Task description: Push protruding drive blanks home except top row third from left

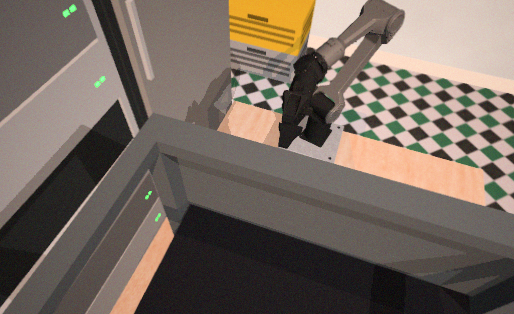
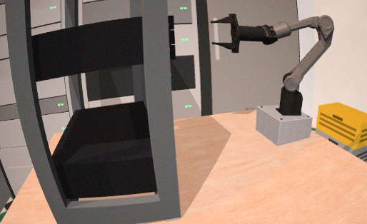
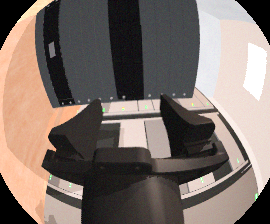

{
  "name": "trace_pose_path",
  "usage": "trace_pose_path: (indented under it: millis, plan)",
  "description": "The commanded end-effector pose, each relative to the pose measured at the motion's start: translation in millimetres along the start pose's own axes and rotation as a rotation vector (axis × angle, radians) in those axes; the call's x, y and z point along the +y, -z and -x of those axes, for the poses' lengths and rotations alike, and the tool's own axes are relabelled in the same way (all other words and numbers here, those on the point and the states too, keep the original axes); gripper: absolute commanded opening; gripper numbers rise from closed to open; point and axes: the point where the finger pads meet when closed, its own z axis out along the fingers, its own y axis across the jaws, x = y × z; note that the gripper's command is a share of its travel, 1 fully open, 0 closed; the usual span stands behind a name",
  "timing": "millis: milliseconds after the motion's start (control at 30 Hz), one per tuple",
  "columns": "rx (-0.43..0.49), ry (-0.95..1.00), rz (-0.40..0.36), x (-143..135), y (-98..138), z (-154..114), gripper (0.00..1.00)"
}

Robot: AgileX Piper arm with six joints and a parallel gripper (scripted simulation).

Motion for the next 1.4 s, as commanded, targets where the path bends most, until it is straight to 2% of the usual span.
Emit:
trace_pose_path:
  millis: [0, 167, 233, 433, 600, 1367]
  plan:
    - [0.001, 0.000, -0.003, 0, -9, -4, 1.00]
    - [0.002, 0.000, -0.003, 3, -48, -18, 1.00]
    - [0.002, 0.000, -0.003, 3, -48, -18, 1.00]
    - [0.002, 0.000, -0.003, 6, -95, -35, 1.00]
    - [0.002, 0.000, -0.003, 8, -118, -43, 1.00]
    - [0.002, 0.000, -0.003, 8, -122, -45, 1.00]
